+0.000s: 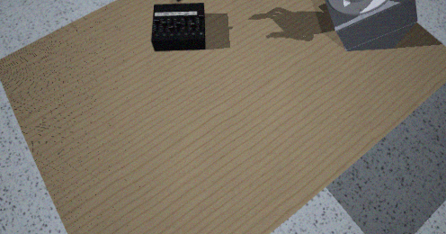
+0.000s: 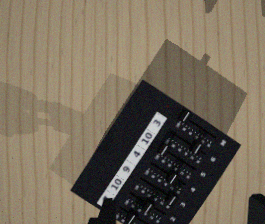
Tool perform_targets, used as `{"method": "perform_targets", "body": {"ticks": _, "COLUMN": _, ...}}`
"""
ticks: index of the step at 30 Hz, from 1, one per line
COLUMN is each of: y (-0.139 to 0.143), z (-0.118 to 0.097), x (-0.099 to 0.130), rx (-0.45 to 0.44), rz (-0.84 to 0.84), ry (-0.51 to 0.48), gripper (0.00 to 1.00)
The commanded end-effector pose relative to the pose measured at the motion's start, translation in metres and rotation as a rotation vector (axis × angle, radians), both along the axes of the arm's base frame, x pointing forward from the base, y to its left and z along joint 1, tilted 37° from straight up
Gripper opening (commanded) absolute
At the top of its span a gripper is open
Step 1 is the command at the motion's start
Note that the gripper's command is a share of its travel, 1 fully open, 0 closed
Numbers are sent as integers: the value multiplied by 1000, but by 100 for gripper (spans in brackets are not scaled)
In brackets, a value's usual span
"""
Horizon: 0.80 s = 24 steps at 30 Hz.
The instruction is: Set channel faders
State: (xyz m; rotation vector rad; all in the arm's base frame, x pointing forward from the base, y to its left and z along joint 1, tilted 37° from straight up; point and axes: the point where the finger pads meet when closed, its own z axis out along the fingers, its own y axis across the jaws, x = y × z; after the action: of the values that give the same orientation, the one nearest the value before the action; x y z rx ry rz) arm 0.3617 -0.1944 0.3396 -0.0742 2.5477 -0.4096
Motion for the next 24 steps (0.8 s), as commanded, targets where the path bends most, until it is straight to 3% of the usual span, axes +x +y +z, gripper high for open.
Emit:
{"method": "perform_targets", "body": {"ticks": 1, "y": 0, "z": 1, "x": 0, "rx": 0, "rz": 1, "ry": -2, "gripper": 100}}
{"method": "perform_targets", "body": {"ticks": 11, "y": 0, "z": 1, "x": 0, "rx": 0, "rz": 2, "ry": -2, "gripper": 100}}
{"method": "perform_targets", "body": {"ticks": 17, "y": -3, "z": -5, "x": 3, "rx": -58, "rz": 67, "ry": 22, "gripper": 100}}
{"method": "perform_targets", "body": {"ticks": 21, "y": -5, "z": -22, "x": 17, "rx": -219, "rz": 284, "ry": 81, "gripper": 100}}
{"method": "perform_targets", "body": {"ticks": 24, "y": 5, "z": -39, "x": 32, "rx": -280, "rz": 408, "ry": 97, "gripper": 100}}
